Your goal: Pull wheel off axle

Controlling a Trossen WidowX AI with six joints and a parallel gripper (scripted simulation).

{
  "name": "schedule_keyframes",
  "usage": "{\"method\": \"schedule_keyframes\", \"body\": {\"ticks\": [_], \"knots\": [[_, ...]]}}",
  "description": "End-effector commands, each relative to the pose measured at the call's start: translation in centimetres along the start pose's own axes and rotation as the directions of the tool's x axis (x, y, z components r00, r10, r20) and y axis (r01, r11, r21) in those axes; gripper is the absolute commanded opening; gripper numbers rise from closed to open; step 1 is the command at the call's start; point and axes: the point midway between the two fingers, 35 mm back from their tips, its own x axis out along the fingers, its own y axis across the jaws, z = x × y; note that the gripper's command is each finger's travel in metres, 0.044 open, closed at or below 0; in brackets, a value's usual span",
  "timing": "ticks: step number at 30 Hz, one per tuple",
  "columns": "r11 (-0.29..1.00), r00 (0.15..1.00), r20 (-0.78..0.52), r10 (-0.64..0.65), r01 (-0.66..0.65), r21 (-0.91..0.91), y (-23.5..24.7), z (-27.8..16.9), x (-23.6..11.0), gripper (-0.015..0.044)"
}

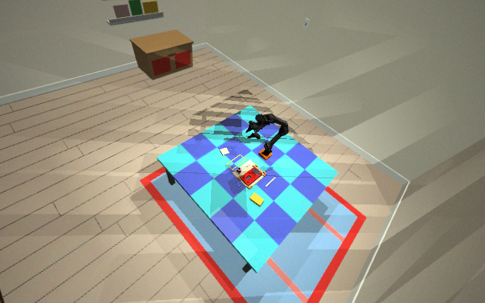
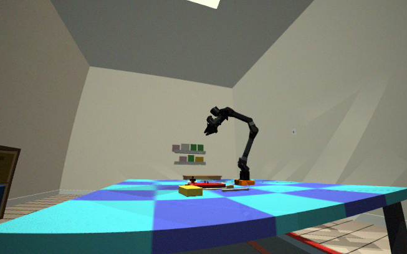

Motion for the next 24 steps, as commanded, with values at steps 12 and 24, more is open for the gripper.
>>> {"method": "schedule_keyframes", "body": {"ticks": [12,24], "knots": [[0.959,0.928,-0.364,0.083,-0.174,-0.223,6.1,-3.7,11.8,0.0300],[0.886,0.749,-0.662,-0.004,-0.304,-0.350,11.3,-11.4,21.1,0.0300]]}}
